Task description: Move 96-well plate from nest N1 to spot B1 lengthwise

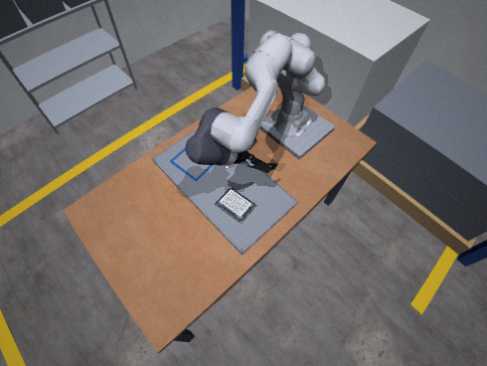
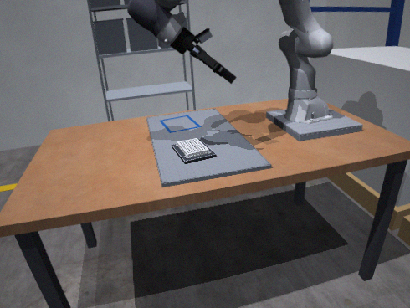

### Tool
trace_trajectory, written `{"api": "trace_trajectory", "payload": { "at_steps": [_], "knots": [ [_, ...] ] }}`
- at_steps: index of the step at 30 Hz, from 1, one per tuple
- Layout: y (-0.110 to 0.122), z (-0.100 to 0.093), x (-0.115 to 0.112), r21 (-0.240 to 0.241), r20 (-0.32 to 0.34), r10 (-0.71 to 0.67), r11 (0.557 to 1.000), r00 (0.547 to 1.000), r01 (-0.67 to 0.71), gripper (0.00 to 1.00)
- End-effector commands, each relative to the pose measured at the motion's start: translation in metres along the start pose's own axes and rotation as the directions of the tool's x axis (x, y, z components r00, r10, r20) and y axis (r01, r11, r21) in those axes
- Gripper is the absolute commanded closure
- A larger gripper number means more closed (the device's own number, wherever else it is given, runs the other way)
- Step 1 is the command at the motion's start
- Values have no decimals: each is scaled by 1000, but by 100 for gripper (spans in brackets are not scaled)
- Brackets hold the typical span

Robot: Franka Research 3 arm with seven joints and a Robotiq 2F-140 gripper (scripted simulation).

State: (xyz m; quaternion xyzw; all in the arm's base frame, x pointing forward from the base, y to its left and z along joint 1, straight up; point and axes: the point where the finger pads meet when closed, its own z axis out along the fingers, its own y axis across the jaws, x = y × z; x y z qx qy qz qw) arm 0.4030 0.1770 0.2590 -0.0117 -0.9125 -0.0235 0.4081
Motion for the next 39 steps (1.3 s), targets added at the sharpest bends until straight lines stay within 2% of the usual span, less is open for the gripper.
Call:
{"api": "trace_trajectory", "payload": {
  "at_steps": [1,21,27,32,34,39],
  "knots": [
    [0,0,0,0,0,0,1000,1000,0,0],
    [-1,1,-5,1,13,-25,1000,1000,25,0],
    [-3,6,-26,9,66,-126,992,990,125,0],
    [-6,11,-50,35,125,-245,970,962,242,0],
    [-6,11,-50,35,125,-245,970,962,242,0],
    [-9,16,-74,82,179,-371,929,911,362,0]
  ]
}}
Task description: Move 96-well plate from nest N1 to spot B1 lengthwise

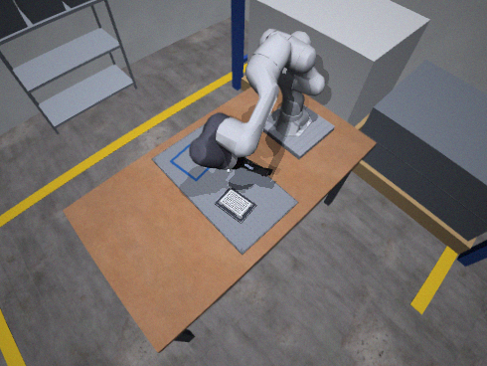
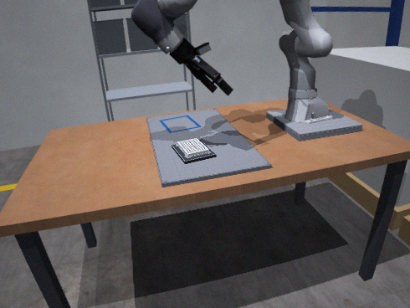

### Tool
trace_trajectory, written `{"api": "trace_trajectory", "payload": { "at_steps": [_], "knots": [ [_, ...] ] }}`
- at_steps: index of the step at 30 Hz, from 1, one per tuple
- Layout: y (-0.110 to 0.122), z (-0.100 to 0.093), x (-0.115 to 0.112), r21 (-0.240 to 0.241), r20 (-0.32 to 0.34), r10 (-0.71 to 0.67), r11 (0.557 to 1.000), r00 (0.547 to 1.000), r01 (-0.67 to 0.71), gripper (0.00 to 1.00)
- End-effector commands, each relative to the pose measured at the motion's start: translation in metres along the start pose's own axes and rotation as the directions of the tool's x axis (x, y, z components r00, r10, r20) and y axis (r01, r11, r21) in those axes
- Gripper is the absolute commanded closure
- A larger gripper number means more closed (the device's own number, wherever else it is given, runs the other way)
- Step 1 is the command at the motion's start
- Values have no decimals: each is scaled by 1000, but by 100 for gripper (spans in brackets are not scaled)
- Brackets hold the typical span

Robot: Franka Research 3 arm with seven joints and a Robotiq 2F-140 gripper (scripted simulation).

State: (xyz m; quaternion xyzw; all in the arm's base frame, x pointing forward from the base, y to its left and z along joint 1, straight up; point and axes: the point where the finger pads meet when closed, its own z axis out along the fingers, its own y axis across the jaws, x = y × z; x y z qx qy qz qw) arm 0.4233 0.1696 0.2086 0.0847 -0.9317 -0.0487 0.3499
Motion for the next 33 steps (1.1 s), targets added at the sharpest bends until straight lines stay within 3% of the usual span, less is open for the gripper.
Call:
{"api": "trace_trajectory", "payload": {
  "at_steps": [1,10,12,19,20,25,29,33],
  "knots": [
    [-7,2,-27,28,88,-204,979,975,202,0],
    [-19,11,-62,127,164,-427,903,889,410,0],
    [-19,11,-62,127,164,-427,903,889,410,0],
    [-28,17,-89,239,190,-607,791,771,564,0],
    [-28,17,-89,239,190,-607,791,771,564,0],
    [-32,19,-106,323,183,-719,688,670,650,0],
    [-33,19,-109,341,179,-742,663,647,666,0],
    [-36,20,-122,408,155,-818,564,555,718,0]
  ]
}}
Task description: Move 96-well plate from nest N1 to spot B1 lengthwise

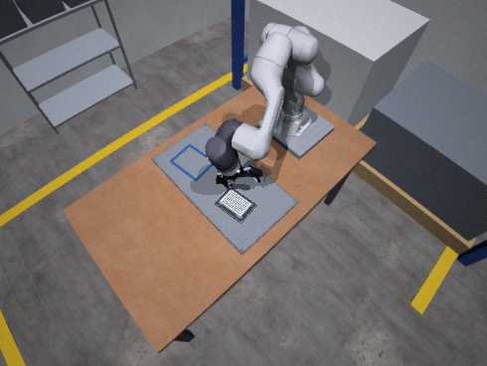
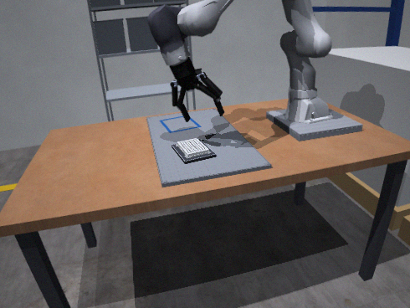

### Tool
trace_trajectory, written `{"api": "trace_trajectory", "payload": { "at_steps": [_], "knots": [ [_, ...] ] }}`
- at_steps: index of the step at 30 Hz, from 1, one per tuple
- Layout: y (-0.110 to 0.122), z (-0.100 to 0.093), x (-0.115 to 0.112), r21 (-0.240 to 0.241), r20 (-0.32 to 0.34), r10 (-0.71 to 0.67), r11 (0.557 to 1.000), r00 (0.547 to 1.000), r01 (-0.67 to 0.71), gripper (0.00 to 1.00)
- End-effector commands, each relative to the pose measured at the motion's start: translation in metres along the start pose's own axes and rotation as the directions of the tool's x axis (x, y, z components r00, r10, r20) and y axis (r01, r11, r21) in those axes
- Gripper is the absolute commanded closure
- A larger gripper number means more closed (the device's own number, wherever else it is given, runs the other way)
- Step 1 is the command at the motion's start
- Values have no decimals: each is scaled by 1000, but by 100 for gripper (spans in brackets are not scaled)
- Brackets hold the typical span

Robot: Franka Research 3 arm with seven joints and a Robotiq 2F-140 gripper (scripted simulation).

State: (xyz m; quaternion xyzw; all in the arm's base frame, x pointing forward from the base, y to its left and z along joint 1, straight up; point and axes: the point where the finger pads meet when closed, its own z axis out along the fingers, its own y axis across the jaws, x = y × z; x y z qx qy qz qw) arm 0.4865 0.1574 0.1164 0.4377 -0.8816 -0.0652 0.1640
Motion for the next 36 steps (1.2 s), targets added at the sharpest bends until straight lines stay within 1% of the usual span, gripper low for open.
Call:
{"api": "trace_trajectory", "payload": {
  "at_steps": [1,5,6,11,13,20,23,25,28,36],
  "knots": [
    [-16,1,-14,78,60,-239,969,969,235,0],
    [-24,5,-21,137,63,-354,929,933,343,0],
    [-24,5,-21,137,63,-355,929,933,344,0],
    [-31,9,-30,211,50,-491,856,869,472,0],
    [-31,9,-30,211,50,-491,856,869,472,0],
    [-39,12,-42,302,5,-655,721,756,623,0],
    [-40,13,-45,327,-15,-699,673,715,664,0],
    [-40,13,-47,338,-24,-716,651,697,680,0],
    [-41,13,-48,345,-31,-728,635,685,691,0],
    [-41,13,-48,346,-32,-730,633,683,693,0]
  ]
}}
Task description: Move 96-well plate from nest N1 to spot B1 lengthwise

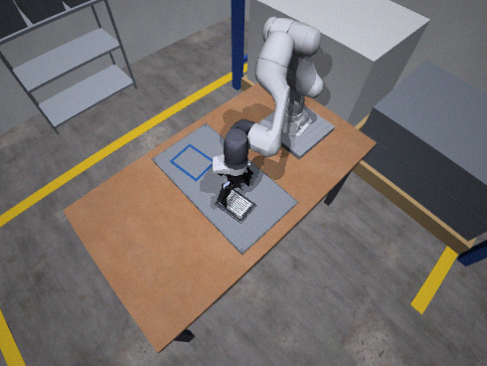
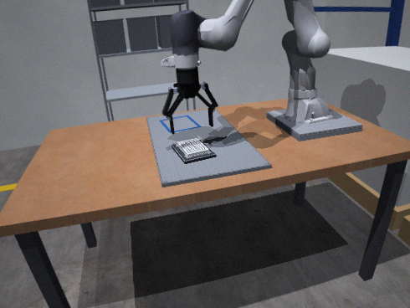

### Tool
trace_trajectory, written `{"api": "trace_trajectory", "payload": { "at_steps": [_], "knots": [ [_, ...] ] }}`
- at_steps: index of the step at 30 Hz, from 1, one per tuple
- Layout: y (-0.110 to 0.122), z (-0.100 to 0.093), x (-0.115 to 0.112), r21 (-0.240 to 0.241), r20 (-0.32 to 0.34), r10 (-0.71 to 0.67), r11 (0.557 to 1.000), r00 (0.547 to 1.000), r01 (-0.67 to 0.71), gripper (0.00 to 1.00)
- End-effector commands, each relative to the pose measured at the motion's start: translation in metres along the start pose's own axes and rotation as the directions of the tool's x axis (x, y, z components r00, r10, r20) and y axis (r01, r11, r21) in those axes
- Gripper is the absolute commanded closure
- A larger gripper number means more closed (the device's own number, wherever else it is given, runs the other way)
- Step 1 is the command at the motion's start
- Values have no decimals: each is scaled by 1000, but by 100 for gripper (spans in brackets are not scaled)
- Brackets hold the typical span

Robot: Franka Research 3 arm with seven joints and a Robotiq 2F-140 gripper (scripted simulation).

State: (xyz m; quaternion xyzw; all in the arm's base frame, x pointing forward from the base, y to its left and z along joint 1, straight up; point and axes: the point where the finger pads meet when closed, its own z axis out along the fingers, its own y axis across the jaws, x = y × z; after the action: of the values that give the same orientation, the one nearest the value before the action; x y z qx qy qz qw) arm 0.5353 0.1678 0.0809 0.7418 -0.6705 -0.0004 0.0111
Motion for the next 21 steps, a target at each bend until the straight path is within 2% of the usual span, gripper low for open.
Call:
{"api": "trace_trajectory", "payload": {
  "at_steps": [1,21],
  "knots": [
    [-5,-1,-2,18,13,-75,997,997,74,0],
    [-5,2,-2,18,13,-75,997,997,74,0]
  ]
}}
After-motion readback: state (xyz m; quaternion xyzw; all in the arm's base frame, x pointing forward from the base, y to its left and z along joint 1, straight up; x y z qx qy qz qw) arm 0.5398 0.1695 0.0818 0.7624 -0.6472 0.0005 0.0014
